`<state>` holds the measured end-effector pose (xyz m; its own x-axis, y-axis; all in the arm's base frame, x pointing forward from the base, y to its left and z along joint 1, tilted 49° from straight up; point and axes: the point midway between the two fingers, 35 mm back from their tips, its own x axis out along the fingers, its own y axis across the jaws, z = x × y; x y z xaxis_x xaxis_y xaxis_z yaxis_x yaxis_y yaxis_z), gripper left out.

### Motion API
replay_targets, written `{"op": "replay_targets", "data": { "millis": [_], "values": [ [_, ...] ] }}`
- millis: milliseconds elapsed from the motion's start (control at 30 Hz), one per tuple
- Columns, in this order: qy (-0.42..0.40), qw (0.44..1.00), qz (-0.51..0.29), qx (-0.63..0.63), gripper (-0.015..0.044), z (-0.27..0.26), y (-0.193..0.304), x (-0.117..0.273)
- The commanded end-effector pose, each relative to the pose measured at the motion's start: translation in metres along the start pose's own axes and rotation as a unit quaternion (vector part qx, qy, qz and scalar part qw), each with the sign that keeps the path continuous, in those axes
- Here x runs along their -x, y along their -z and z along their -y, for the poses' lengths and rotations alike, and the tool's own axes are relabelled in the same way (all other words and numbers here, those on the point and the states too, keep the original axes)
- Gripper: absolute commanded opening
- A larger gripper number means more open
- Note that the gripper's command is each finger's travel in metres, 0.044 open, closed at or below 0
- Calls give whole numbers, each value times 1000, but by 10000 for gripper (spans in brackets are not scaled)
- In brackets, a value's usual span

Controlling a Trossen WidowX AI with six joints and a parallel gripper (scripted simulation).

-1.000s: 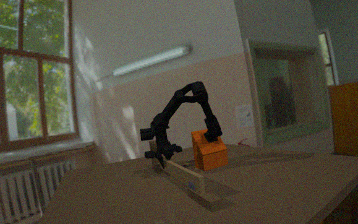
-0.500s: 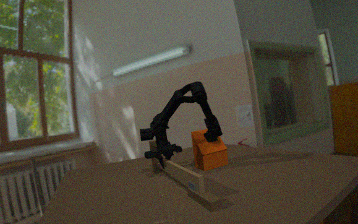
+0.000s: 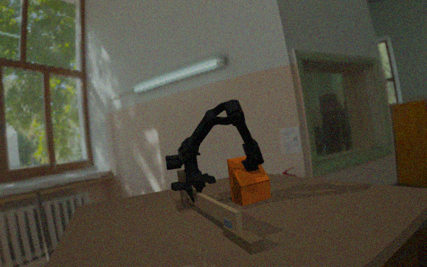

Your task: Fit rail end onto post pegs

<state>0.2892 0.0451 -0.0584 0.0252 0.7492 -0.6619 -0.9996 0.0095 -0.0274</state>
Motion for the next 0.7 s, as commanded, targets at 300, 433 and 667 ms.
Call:
{"op": "replay_targets", "data": {
  "millis": [300,433,667],
  "values": [
    [2,1000,-1,0,0,0,5,1],
    [2,1000,-1,0,0,0,6,1],
    [2,1000,-1,0,0,0,8,1]
  ]
}}
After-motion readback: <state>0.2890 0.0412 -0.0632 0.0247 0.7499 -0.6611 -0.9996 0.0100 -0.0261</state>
